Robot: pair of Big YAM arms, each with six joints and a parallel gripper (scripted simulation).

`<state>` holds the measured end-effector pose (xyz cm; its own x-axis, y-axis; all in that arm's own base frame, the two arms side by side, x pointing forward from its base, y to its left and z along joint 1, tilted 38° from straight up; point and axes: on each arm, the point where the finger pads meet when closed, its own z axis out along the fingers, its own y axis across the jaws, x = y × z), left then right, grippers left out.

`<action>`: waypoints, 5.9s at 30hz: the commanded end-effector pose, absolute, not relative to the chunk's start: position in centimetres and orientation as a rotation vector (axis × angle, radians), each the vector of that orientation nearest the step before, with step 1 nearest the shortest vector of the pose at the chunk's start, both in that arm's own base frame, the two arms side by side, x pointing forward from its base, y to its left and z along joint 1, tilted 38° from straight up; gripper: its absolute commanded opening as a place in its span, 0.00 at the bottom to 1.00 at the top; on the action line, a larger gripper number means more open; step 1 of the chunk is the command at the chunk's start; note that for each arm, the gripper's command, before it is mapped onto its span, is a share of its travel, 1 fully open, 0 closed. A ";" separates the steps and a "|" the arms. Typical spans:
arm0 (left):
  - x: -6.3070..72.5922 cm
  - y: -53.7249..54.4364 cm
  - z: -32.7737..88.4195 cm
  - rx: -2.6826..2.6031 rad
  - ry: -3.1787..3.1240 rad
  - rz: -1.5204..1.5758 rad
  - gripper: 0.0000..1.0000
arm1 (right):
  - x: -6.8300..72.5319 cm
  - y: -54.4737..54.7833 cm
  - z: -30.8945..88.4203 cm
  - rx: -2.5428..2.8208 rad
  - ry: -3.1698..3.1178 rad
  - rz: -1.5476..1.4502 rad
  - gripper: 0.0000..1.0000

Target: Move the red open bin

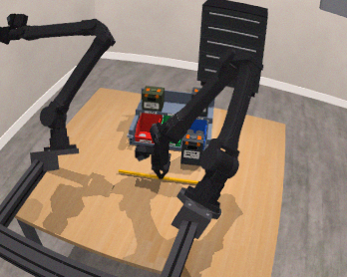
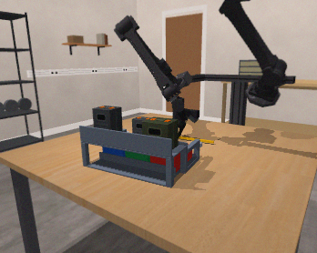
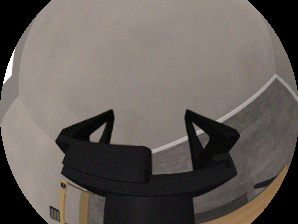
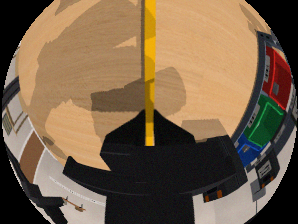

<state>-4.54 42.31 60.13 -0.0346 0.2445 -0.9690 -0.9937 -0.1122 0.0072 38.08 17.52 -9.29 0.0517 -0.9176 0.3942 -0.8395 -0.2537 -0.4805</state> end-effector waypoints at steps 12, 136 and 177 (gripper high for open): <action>-4.8 40.9 63.9 -1.057 0.938 1.435 1.00 | 38.0 17.7 -9.2 -2.199 1.827 -0.973 0.00; -4.8 40.9 63.9 -1.057 0.938 1.435 1.00 | 33.1 22.0 -0.4 -2.168 1.821 -0.968 0.43; -4.8 40.9 63.9 -1.057 0.938 1.435 1.00 | 32.9 21.8 -0.2 -2.170 1.821 -0.972 0.00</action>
